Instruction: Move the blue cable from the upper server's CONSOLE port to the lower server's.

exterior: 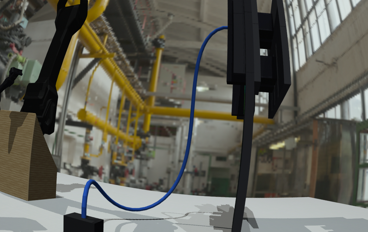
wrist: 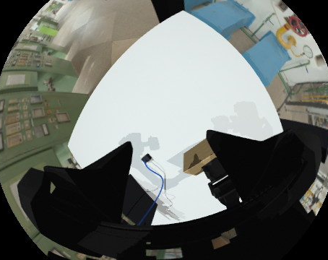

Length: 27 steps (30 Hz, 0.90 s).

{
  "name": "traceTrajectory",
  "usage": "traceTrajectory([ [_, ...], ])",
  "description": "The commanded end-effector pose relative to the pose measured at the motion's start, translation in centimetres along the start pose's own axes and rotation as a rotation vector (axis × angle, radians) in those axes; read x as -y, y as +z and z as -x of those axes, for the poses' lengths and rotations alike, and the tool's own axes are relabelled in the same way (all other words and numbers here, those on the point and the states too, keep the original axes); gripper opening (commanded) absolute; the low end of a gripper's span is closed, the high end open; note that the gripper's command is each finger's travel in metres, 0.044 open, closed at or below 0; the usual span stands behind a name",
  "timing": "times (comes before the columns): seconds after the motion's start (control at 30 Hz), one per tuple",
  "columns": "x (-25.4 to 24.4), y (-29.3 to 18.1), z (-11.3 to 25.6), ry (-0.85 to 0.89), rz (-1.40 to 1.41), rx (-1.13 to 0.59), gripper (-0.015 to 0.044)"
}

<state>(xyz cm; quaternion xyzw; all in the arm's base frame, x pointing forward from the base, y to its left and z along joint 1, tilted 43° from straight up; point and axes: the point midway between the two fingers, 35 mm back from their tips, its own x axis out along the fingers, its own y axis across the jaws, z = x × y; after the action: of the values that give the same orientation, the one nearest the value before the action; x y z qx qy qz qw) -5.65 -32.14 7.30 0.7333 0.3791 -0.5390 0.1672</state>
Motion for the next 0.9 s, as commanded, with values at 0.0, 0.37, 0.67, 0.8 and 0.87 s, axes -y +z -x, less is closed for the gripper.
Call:
traceTrajectory([
  [0.0,-0.2,-0.1,0.0,0.005,0.015,0.009,0.0374],
  [0.37,-12.0,-8.7,1.3,0.269,1.027,0.600,0.0239],
  [0.67,-15.7,-17.0,2.4,0.376,1.602,0.994,0.0239],
  [0.8,-16.2,-21.2,2.8,0.420,1.842,1.197,0.0239],
  [0.87,-16.2,-23.4,2.9,0.441,1.955,1.307,0.0239],
])
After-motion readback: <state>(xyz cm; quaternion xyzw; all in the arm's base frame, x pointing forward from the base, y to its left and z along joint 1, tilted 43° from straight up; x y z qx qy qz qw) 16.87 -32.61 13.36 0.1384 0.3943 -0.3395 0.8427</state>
